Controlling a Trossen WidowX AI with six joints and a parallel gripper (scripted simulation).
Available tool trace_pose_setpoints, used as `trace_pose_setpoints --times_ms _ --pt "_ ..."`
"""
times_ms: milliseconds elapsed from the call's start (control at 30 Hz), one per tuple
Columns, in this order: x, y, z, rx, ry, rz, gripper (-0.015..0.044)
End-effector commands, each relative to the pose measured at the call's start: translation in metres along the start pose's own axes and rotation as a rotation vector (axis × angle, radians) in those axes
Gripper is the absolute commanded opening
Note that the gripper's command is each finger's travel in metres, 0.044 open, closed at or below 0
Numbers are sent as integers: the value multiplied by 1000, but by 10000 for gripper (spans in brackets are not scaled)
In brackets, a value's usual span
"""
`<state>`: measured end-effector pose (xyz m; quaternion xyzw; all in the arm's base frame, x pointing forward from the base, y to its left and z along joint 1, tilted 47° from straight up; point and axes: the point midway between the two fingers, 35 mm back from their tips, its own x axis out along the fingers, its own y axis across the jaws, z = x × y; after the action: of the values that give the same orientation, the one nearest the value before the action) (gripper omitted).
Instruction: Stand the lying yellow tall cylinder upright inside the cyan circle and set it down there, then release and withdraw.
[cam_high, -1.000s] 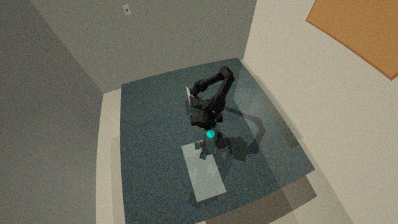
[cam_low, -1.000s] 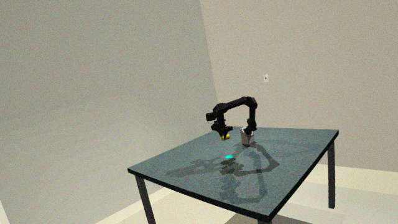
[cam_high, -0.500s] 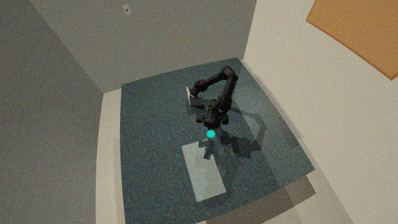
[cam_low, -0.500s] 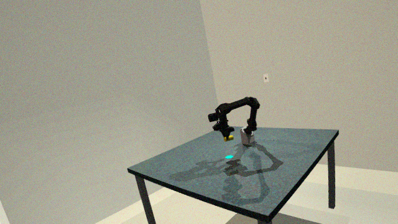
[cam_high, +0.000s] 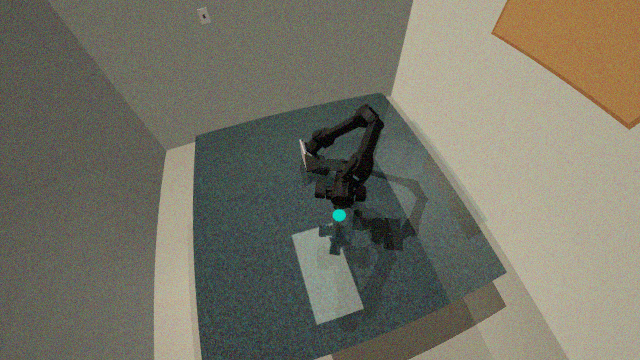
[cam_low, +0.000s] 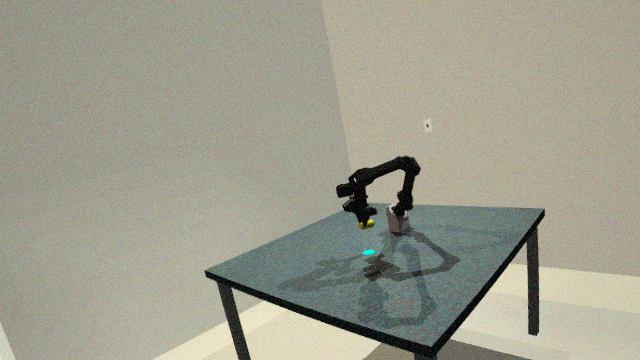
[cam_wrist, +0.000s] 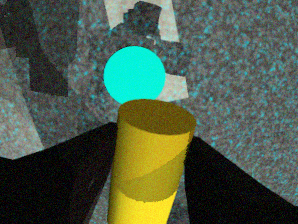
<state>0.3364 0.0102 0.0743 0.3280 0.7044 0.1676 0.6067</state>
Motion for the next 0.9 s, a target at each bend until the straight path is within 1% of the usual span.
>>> trace_pose_setpoints --times_ms 0,867 --pt "0 0 0 -7 -19 -21 105" --pt "17 -10 4 -35 -118 -135 105"
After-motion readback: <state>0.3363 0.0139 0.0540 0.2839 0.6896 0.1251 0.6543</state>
